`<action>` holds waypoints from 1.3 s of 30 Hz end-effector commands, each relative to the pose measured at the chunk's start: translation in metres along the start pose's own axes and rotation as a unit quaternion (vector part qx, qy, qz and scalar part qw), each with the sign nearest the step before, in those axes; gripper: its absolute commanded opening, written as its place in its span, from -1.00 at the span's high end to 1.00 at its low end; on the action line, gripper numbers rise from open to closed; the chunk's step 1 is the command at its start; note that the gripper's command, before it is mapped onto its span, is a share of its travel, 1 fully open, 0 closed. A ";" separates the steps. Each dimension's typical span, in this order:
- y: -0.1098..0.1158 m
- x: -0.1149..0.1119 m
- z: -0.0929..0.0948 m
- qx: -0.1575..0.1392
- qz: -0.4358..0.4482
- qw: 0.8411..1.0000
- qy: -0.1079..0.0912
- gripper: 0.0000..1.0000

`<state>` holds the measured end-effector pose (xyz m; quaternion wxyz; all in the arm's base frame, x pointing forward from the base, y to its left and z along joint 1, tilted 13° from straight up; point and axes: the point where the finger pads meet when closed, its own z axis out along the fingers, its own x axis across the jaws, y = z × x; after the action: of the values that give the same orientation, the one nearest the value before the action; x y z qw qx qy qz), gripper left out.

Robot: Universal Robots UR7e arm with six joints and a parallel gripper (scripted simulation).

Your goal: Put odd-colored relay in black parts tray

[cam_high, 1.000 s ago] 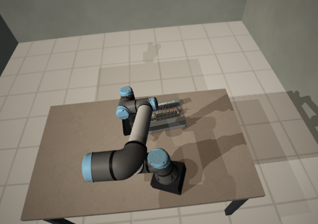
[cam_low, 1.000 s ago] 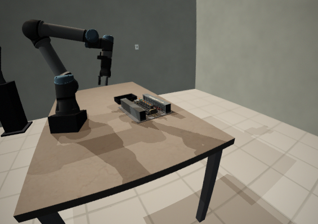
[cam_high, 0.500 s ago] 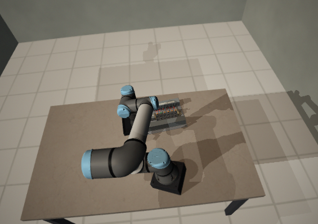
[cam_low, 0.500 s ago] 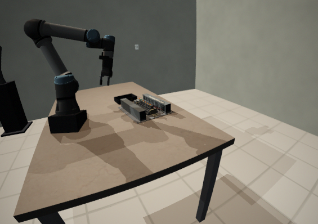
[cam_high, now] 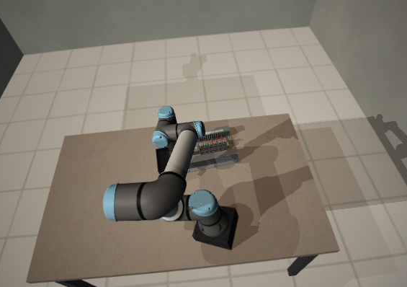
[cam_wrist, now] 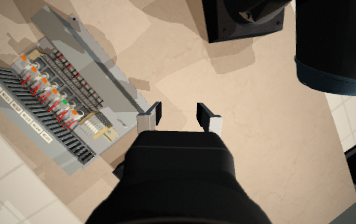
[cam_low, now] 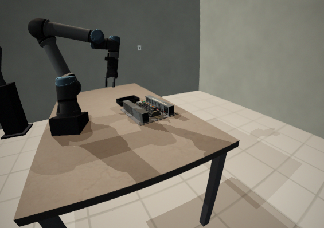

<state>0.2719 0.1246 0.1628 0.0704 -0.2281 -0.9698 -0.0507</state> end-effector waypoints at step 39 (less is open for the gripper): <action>-0.005 -0.141 0.003 -0.037 -0.165 0.985 -0.029 -0.97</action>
<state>0.3775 0.0683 0.1411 0.0337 -0.0922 -0.9915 -0.0856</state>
